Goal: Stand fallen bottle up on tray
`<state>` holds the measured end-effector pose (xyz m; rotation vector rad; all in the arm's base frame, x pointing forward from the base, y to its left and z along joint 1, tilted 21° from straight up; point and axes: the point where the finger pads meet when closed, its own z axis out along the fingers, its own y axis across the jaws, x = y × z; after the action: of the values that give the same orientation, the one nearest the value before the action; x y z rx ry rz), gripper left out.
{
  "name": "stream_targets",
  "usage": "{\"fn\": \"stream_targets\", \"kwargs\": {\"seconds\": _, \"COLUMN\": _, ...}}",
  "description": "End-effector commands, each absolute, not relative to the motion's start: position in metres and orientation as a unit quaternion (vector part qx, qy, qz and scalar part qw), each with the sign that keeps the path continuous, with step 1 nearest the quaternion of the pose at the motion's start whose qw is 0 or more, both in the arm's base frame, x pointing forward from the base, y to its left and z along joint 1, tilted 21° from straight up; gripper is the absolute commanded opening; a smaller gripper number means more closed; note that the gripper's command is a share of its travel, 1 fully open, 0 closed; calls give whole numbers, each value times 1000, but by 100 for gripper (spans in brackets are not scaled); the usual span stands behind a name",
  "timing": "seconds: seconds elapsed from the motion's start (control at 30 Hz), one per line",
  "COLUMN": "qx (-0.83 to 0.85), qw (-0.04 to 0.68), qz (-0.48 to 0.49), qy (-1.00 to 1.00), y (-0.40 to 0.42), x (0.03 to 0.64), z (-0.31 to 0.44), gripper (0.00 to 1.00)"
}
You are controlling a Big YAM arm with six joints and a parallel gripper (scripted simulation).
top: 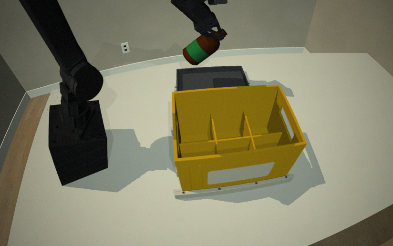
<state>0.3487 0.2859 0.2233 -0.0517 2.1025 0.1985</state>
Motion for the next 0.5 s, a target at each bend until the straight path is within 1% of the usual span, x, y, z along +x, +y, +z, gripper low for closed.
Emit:
{"fn": "stream_targets", "kwargs": {"seconds": 0.0, "qx": -26, "qw": 514, "qz": 102, "qy": 851, "y": 294, "x": 344, "z": 242, "gripper": 0}}
{"fn": "stream_targets", "kwargs": {"seconds": 0.43, "qx": -22, "qw": 544, "qz": 104, "qy": 832, "y": 295, "x": 344, "z": 243, "gripper": 0}}
{"fn": "stream_targets", "kwargs": {"seconds": 0.47, "qx": -14, "qw": 557, "qz": 117, "qy": 822, "y": 303, "x": 350, "z": 265, "gripper": 0}}
